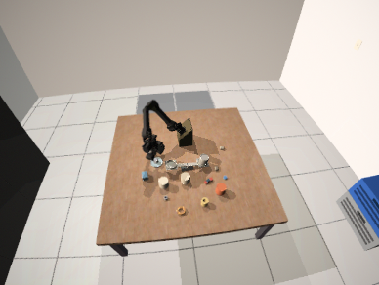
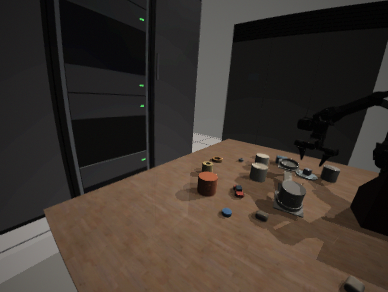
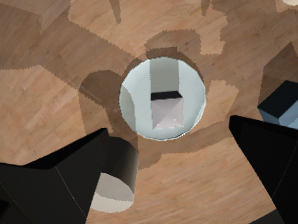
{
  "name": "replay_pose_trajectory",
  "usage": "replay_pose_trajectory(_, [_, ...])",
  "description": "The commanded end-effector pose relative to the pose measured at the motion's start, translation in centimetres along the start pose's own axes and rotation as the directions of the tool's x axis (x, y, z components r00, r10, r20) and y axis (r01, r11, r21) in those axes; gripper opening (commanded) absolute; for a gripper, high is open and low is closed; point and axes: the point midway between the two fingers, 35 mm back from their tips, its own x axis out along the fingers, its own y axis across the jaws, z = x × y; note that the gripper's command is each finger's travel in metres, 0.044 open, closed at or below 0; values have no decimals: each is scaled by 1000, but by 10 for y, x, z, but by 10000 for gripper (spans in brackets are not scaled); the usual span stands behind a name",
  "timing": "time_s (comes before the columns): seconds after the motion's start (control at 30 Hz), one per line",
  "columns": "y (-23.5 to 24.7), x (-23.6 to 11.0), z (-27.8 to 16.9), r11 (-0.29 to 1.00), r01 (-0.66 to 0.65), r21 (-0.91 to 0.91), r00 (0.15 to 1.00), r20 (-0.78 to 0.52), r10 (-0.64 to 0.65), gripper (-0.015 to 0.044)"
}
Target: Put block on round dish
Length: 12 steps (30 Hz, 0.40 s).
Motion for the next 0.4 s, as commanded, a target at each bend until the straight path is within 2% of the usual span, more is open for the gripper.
replay_pose_trajectory(0.0, [0,-22,-1,1000,5,2,1000,-2,-5,440])
replay_pose_trajectory(0.1, [1,-42,-2,1000,9,1,1000,-1,-9,440])
replay_pose_trajectory(0.37, [1,-42,-2,1000,9,1,1000,-1,-9,440])
